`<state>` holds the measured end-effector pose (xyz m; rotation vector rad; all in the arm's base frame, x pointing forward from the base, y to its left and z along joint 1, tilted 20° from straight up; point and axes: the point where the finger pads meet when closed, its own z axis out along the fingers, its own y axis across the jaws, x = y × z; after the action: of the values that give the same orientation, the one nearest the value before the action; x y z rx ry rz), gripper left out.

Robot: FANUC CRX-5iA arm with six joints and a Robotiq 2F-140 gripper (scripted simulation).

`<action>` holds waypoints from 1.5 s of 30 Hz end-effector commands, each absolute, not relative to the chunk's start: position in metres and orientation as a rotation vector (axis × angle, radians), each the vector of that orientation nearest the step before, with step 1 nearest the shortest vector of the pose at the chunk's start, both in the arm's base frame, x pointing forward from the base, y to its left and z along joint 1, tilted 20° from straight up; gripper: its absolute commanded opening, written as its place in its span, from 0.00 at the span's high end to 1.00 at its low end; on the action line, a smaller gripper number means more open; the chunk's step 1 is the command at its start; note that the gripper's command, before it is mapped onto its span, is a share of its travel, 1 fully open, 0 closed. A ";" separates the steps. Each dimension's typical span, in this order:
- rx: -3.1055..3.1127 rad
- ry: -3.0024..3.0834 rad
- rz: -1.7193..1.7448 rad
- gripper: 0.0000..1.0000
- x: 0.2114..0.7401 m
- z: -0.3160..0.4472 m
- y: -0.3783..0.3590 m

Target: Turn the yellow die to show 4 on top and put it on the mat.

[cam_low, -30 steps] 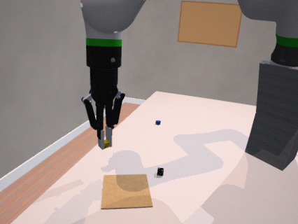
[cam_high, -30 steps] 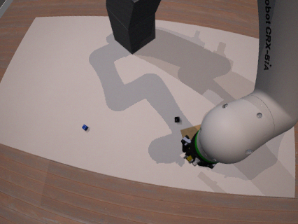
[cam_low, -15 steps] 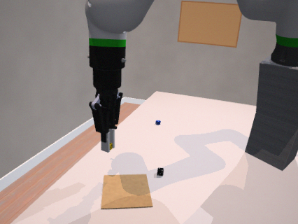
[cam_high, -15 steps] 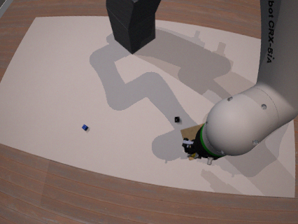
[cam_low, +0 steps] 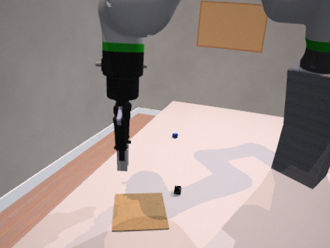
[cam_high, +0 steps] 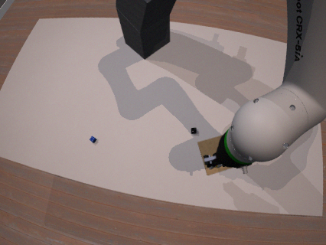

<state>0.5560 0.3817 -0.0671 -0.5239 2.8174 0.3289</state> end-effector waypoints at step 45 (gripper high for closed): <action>-2.209 1.704 0.025 0.82 0.504 -0.067 0.406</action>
<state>0.5065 0.4054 -0.0675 -2.1421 1.7914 0.0149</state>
